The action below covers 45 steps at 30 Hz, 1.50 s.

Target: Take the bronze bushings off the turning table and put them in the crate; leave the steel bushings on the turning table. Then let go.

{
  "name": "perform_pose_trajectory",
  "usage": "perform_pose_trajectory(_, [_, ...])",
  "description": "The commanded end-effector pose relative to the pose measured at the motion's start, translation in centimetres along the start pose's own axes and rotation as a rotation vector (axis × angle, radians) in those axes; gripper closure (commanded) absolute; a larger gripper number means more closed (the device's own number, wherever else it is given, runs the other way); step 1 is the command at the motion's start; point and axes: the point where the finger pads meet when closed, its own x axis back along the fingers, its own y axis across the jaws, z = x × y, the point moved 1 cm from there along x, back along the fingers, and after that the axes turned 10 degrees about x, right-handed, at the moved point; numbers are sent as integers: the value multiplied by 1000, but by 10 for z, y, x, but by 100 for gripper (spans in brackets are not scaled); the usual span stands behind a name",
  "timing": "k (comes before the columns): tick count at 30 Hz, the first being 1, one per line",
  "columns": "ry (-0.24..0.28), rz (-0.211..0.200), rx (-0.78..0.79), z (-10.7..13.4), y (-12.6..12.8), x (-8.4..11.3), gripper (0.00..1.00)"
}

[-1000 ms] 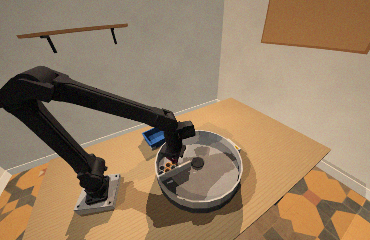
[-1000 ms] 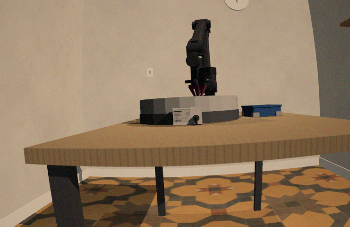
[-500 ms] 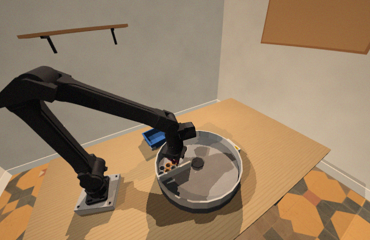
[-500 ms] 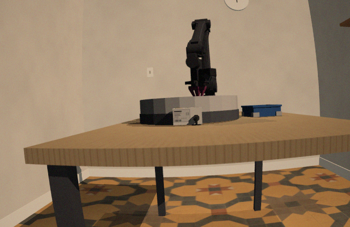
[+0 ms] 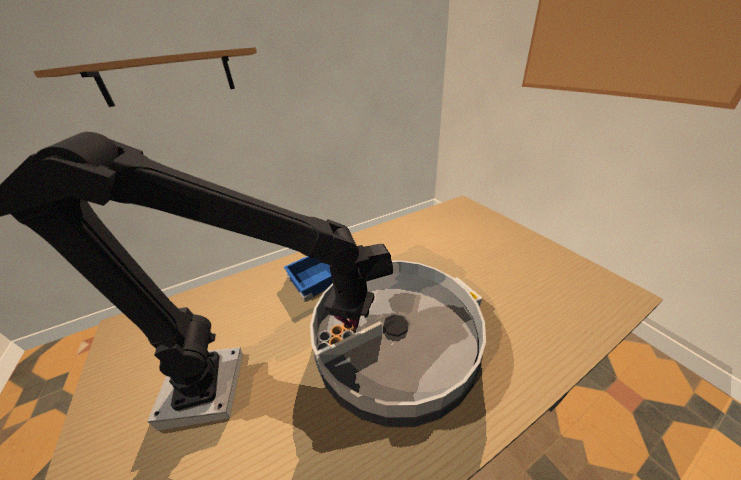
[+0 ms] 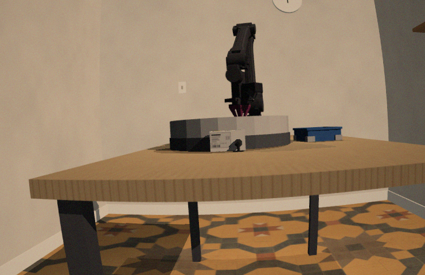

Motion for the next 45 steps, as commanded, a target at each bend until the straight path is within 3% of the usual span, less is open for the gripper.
perform_pose_trajectory(1, [4,-11,2,5,0,-5,87])
perform_pose_trajectory(45, [3,-8,2,5,-1,-8,87])
